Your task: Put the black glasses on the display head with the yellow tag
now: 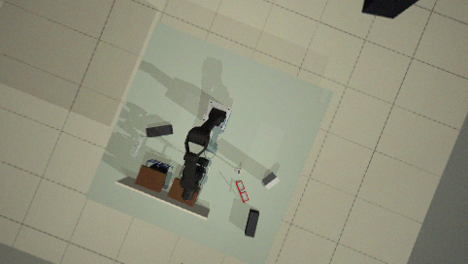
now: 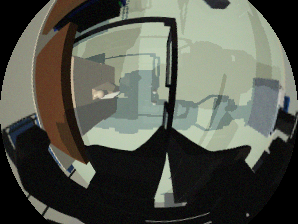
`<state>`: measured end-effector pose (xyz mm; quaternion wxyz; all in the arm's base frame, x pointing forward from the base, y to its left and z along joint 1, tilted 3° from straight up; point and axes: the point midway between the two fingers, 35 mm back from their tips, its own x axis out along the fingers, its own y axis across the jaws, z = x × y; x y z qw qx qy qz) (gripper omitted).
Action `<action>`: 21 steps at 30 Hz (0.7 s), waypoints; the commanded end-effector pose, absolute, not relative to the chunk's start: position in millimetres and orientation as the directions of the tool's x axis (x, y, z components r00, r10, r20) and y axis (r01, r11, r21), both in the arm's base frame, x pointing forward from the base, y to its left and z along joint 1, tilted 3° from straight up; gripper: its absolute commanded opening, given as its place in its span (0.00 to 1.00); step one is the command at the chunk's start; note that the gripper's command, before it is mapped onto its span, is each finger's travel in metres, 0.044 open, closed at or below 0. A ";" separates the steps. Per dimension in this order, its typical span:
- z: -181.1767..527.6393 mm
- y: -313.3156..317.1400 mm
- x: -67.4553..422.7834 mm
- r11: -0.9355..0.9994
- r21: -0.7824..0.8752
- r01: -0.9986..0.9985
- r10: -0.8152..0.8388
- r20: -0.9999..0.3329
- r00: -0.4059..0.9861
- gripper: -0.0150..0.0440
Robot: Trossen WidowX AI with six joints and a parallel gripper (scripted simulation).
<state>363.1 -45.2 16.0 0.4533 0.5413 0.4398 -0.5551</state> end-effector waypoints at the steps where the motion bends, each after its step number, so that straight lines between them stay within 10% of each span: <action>1: 16.8 -47.3 369.5 -0.196 0.005 0.981 -0.033 -0.999 -0.001 0.25; 21: 17.6 -52.8 397.0 -0.196 0.008 0.980 -0.034 -0.999 0.001 0.25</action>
